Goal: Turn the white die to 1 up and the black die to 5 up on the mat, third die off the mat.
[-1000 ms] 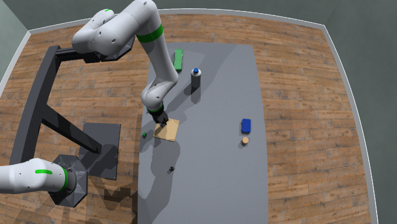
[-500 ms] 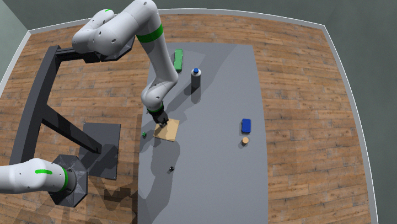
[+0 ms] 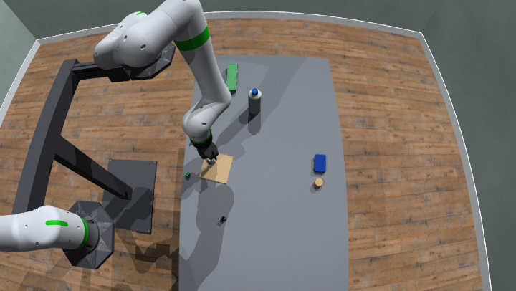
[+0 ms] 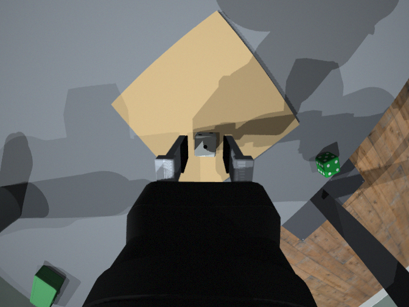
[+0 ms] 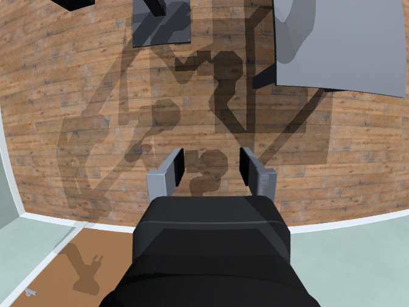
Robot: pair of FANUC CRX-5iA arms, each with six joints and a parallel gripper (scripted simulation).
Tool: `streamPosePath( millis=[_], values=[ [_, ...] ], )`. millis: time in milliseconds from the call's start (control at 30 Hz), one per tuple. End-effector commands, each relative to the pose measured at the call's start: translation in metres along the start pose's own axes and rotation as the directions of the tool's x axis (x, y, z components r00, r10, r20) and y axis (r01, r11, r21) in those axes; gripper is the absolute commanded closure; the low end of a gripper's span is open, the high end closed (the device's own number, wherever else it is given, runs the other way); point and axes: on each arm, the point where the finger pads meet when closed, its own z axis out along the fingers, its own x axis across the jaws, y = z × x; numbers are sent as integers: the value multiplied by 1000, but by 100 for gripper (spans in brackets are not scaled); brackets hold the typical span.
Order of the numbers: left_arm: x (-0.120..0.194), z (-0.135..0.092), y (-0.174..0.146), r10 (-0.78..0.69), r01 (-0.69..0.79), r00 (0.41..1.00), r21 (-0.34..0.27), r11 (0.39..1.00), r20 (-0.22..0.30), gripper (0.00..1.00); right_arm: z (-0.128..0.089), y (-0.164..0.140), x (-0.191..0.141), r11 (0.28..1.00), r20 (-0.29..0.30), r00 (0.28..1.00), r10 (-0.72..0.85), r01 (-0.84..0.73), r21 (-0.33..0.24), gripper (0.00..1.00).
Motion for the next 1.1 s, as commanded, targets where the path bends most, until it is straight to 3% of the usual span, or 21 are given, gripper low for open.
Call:
streamPosePath(
  millis=[0,333,633,667,1067],
  values=[
    [0,-15,-1,0,0,1000,1,1000,0,30,-1,0,0,1000,0,1000,0,0,-2,0],
    [0,-64,-1,0,0,1000,1,1000,0,30,-1,0,0,1000,0,1000,0,0,-2,0],
    [0,-71,-1,0,0,1000,1,1000,0,30,-1,0,0,1000,0,1000,0,0,-2,0],
    [0,-71,-1,0,0,1000,1,1000,0,0,-1,0,0,1000,0,1000,0,0,-2,0],
    [0,-71,-1,0,0,1000,1,1000,0,0,-1,0,0,1000,0,1000,0,0,-2,0]
  ],
)
